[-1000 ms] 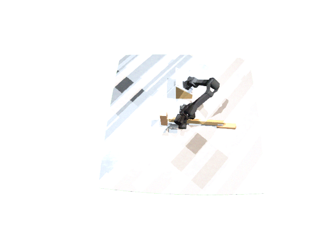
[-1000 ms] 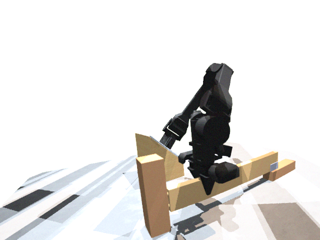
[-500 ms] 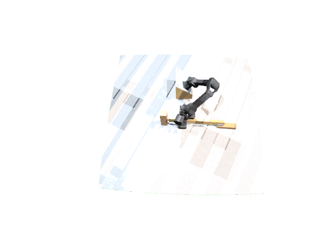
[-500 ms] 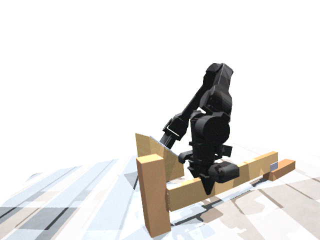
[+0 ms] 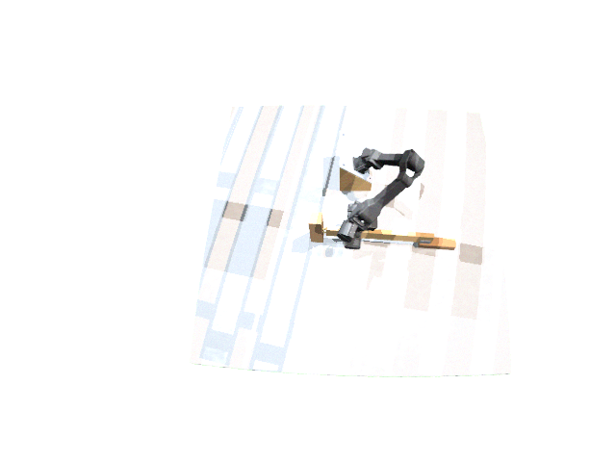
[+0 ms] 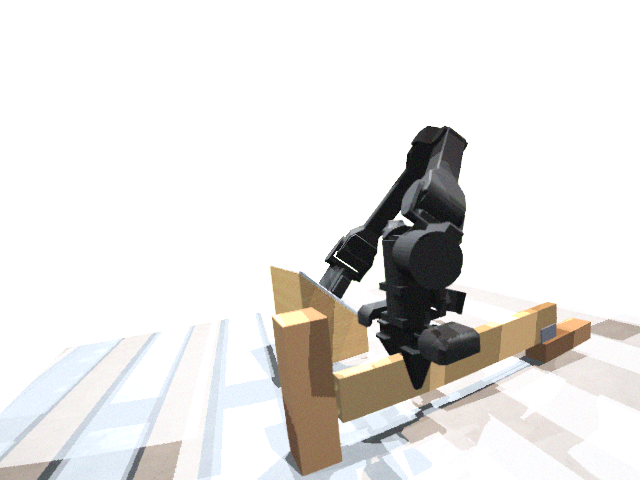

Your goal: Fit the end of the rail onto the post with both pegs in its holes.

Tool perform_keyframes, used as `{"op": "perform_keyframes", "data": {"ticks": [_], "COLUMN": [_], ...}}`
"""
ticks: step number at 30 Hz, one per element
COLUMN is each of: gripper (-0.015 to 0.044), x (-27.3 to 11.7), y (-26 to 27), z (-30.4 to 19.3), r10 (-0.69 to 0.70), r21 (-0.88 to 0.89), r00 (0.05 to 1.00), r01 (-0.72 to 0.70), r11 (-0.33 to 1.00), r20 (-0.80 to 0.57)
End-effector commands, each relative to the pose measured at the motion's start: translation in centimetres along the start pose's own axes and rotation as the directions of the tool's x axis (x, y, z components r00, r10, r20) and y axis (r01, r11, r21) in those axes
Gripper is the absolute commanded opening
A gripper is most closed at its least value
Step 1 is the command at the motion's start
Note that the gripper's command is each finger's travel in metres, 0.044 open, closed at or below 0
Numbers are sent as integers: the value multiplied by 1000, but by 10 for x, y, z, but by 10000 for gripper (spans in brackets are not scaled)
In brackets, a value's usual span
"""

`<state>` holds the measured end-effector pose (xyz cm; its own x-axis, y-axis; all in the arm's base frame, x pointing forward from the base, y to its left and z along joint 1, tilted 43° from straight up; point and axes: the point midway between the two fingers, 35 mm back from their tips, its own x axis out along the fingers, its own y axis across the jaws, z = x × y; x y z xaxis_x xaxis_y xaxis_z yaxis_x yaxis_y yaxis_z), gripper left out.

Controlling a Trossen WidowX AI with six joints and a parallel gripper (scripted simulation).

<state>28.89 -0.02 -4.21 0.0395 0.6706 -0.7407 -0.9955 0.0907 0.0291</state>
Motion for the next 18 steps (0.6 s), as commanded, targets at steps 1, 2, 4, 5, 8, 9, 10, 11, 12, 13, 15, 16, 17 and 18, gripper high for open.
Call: {"op": "perform_keyframes", "data": {"ticks": [1,2,4,5,8,9,10,11,12,13,15,16,17,18], "gripper": [0,0,0,0,0,0,0,0,0,0,0,0,0,0], "x": [-1,0,0,0,1,1,1,1,1,1,1,1,1,1], "y": [-1,-1,-1,-1,0,0,0,0,0,0,0,0,0,0], "z": [1,1,1,1,1,1,1,1,1,1,1,1,1,1], "r10": [-6,-6,-6,-6,-6,-6,-6,-6,-6,-6,-6,-6,-6,-6], "r21": [0,0,0,0,0,0,0,0,0,0,0,0,0,0], "r00": [1000,1000,1000,1000,1000,1000,1000,1000,1000,1000,1000,1000,1000,1000], "r01": [6,6,6,6,6,6,6,6,6,6,6,6,6,6], "r11": [1000,1000,1000,1000,1000,1000,1000,1000,1000,1000,1000,1000,1000,1000], "r20": [0,0,0,0,0,0,0,0,0,0,0,0,0,0]}}
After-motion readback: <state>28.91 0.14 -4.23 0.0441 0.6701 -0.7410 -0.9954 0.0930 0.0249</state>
